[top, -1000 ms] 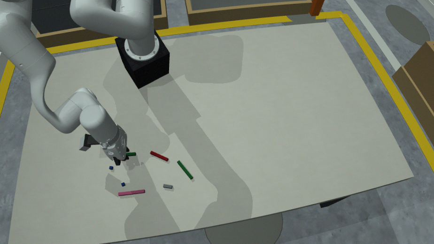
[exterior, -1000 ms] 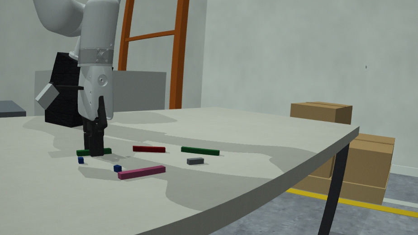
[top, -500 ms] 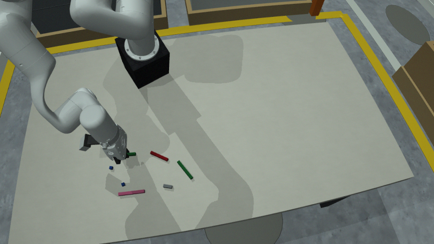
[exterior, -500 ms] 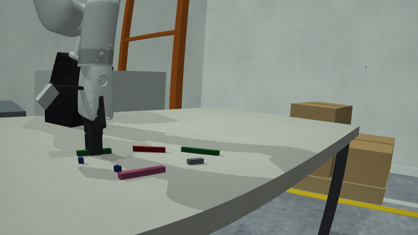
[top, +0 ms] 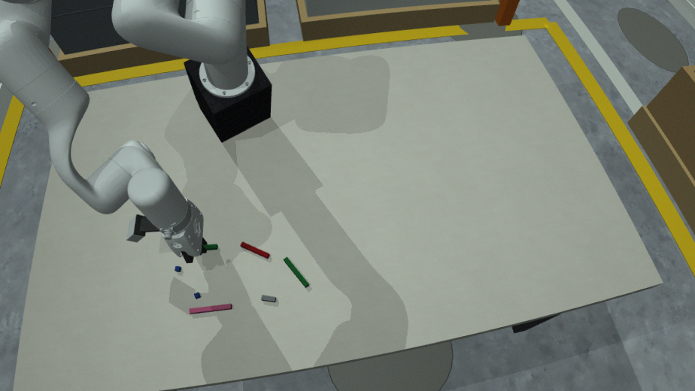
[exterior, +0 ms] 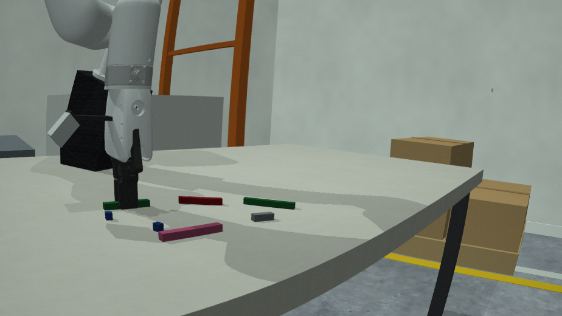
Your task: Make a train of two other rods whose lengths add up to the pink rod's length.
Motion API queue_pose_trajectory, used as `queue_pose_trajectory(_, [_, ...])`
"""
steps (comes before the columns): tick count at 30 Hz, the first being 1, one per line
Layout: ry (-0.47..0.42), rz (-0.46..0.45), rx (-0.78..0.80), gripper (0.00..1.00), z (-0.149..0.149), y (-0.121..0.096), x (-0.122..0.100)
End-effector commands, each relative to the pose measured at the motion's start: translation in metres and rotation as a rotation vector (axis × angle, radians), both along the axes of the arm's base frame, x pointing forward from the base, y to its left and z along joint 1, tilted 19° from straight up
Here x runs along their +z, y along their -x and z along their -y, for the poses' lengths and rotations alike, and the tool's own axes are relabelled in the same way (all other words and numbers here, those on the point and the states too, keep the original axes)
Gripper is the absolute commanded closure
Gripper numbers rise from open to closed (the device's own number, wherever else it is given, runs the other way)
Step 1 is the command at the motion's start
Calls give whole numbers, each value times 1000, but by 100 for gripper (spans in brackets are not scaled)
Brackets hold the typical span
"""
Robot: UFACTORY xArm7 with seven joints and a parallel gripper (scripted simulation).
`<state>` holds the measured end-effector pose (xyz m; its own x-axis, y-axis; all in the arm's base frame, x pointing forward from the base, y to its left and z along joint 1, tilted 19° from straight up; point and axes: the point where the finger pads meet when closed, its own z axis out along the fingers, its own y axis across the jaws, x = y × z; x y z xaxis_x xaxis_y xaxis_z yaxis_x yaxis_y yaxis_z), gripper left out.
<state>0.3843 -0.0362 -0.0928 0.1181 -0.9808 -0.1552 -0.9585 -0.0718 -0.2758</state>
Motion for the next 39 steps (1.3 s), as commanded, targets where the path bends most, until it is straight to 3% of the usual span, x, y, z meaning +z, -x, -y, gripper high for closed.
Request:
queue_pose_trajectory(1, [1, 2, 0, 96, 0, -1, 1])
queue_pose_trajectory(13, [1, 2, 0, 96, 1, 0, 3])
queue_pose_trajectory(19, [1, 2, 0, 96, 4, 5, 20])
queue_pose_trajectory(30, [1, 2, 0, 96, 17, 23, 88])
queue_pose_trajectory(39, [1, 2, 0, 96, 18, 25, 96])
